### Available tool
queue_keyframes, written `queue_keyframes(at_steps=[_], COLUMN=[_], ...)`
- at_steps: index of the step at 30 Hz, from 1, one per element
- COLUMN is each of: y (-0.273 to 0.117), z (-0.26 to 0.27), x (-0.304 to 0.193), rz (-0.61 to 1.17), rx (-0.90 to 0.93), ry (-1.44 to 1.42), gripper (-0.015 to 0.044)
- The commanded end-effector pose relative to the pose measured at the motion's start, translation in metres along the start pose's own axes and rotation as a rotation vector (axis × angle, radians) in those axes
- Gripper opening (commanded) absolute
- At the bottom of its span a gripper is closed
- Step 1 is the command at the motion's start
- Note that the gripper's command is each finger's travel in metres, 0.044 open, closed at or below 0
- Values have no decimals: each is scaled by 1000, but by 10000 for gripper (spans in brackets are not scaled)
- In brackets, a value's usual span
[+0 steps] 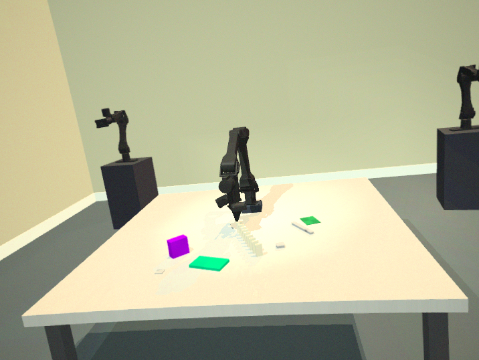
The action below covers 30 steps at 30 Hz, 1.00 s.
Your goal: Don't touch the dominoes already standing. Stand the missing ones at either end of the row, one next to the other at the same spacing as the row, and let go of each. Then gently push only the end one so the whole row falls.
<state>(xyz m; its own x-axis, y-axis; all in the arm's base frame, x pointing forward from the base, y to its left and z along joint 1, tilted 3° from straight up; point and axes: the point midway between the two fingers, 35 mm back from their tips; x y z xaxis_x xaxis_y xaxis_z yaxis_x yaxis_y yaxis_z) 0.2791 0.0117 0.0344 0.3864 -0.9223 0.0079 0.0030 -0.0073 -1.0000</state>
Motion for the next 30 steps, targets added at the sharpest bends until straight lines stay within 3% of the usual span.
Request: queue_keyframes(at_steps=[1,30], y=[26,19], z=[-9,24], x=[-3,-8], rz=[8,4], rx=[-28,-32], ry=[4,3], gripper=[0,0])
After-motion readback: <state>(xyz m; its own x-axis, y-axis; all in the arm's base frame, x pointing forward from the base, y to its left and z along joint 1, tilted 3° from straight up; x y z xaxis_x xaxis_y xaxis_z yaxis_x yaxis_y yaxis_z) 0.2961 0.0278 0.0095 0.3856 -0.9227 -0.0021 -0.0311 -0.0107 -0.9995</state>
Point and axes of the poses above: the point midway between the two fingers, 35 mm back from their tips, its own y axis out along the fingers, its own z axis across the jaws, x = y × z, and after that the axes turned 9 degrees about y, right-handed
